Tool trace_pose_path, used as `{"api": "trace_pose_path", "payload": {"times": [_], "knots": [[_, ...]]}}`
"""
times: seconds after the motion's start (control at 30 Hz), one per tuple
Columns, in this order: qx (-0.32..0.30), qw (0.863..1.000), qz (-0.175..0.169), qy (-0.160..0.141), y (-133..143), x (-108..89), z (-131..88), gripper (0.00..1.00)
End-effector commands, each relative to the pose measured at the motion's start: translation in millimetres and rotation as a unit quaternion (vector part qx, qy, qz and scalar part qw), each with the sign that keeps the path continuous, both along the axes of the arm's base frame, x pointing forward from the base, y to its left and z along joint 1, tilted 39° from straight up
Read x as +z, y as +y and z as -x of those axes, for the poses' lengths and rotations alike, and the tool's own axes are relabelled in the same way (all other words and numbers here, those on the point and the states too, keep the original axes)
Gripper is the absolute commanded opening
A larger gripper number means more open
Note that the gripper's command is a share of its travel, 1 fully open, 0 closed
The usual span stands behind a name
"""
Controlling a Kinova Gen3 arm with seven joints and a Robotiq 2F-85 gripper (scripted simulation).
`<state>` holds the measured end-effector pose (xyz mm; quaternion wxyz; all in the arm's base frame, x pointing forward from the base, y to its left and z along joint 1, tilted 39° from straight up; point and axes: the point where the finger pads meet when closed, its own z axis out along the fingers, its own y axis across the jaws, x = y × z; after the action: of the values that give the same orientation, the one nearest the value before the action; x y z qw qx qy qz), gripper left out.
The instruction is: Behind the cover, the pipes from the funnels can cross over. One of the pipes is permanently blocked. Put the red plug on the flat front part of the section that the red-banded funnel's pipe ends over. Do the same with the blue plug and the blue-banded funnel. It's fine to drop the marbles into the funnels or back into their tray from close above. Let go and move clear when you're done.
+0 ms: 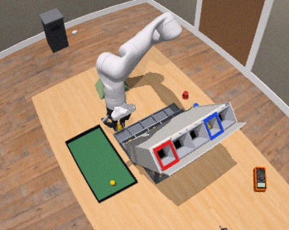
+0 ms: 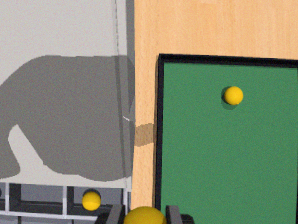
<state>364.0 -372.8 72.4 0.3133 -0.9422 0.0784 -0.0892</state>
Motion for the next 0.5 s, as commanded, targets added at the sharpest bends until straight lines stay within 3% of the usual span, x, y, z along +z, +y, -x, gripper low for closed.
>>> {"api": "trace_pose_path", "payload": {"times": [0.0, 0.07, 0.1, 0.2, 0.37, 0.47], "knots": [[-0.002, 1.0, 0.004, 0.0, 1, 10.6, -1, 0.0], [-0.002, 1.0, 0.004, 0.0, 1, 10.6, -1, 0.0], [-0.001, 1.0, 0.001, 0.0, 24, 72.3, -17, 0.0], [-0.001, 1.0, 0.001, 0.0, 27, 83.7, -20, 0.0], [-0.001, 1.0, 0.001, 0.0, 48, 142.7, -36, 0.0], [-0.001, 1.0, 0.001, 0.0, 48, 142.7, -36, 0.0]]}}
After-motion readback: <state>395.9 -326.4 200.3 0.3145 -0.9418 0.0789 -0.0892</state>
